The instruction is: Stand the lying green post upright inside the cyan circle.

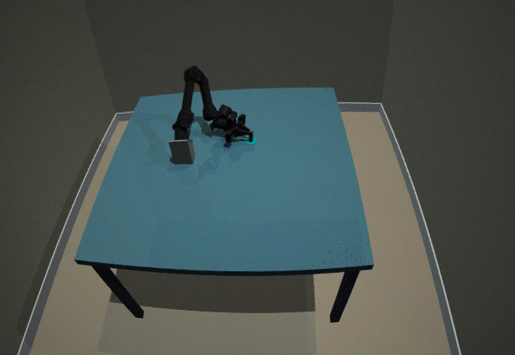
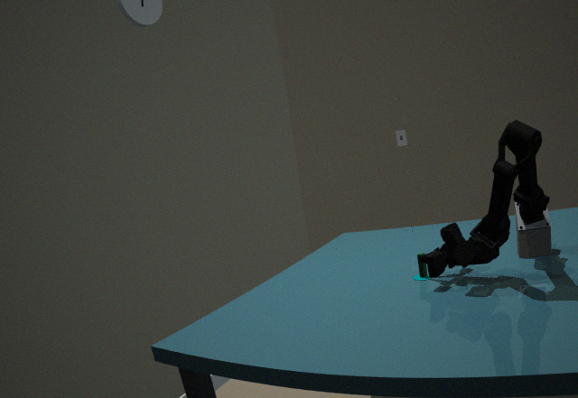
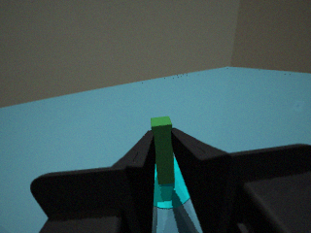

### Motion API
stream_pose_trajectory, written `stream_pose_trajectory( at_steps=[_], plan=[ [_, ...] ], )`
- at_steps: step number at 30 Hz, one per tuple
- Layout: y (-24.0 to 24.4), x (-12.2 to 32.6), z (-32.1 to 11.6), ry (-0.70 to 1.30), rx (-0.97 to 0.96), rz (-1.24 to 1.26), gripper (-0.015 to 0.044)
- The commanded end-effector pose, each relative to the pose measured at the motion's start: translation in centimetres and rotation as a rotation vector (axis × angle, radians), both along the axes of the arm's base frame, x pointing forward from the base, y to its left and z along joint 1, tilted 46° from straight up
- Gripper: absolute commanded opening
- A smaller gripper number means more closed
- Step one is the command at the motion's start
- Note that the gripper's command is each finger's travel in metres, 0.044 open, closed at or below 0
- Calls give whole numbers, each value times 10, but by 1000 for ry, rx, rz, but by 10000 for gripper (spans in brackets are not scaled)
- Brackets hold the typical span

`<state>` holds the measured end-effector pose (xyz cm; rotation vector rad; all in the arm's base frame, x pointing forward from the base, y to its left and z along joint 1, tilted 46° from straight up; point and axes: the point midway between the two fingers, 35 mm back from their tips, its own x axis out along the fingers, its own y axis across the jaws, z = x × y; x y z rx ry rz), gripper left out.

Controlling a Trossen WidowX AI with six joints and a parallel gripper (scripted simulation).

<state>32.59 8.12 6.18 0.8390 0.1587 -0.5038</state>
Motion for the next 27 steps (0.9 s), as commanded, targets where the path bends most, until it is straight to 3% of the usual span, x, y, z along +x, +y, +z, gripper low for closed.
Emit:
stream_pose_trajectory(
  at_steps=[1, 4, 18, 27],
  plan=[
    [0, 0, -1, -3, 2, -4, 22],
    [0, 0, -1, -3, 2, -4, 22],
    [0, 0, -1, -3, 2, -4, 390],
    [-21, 0, 23, -1, 6, -7, 400]
  ],
)
